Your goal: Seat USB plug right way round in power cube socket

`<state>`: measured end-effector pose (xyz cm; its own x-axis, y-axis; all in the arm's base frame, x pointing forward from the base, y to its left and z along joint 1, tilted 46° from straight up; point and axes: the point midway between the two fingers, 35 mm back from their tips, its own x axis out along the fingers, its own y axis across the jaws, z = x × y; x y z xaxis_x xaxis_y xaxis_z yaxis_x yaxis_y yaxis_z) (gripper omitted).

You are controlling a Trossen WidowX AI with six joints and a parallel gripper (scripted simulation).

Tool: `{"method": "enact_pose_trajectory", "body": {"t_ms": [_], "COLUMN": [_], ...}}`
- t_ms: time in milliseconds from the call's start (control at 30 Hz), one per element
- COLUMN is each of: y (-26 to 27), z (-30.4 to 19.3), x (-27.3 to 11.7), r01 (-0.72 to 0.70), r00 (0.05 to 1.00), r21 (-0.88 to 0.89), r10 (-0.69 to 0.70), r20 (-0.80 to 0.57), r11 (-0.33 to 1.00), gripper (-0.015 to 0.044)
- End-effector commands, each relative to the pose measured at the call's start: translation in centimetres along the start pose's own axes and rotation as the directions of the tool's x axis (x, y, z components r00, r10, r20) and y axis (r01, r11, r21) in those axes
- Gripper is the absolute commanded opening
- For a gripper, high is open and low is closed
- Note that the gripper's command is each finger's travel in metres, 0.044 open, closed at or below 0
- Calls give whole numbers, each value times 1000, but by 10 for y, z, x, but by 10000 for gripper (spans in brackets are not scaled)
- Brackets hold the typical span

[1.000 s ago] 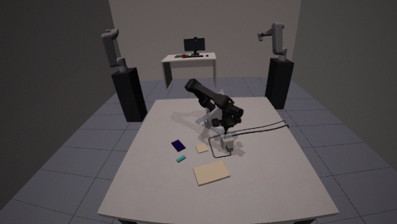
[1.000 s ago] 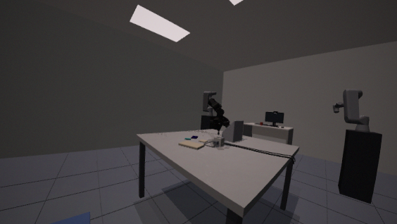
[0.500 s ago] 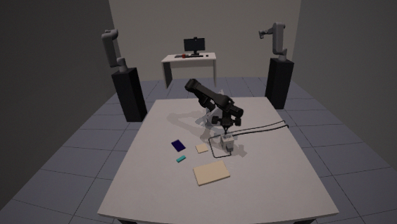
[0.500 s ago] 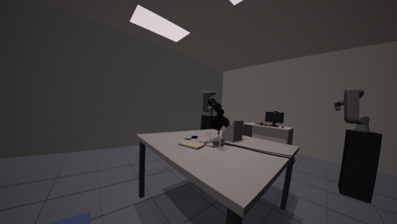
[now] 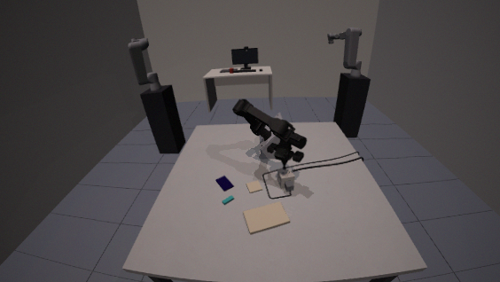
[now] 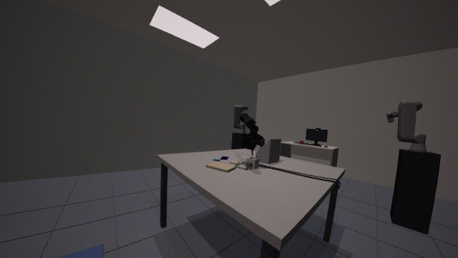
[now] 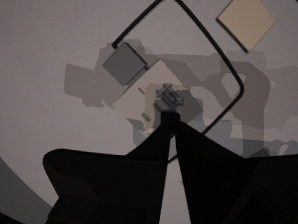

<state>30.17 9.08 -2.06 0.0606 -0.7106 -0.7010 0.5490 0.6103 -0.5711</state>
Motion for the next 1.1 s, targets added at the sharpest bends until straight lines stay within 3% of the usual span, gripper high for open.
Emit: {"method": "enact_pose_trajectory", "body": {"t_ms": [0, 367, 767, 1067], "y": [0, 0, 0, 0], "z": [0, 0, 0, 0], "x": [0, 0, 0, 0], "r01": [2, 2, 2, 2], "r00": [1000, 1000, 1000, 1000], "r21": [94, 373, 641, 671], "r10": [-2, -2, -2, -2], "r20": [-1, -1, -1, -1], "r11": [996, 928, 767, 741], "gripper": [0, 0, 0, 0]}}
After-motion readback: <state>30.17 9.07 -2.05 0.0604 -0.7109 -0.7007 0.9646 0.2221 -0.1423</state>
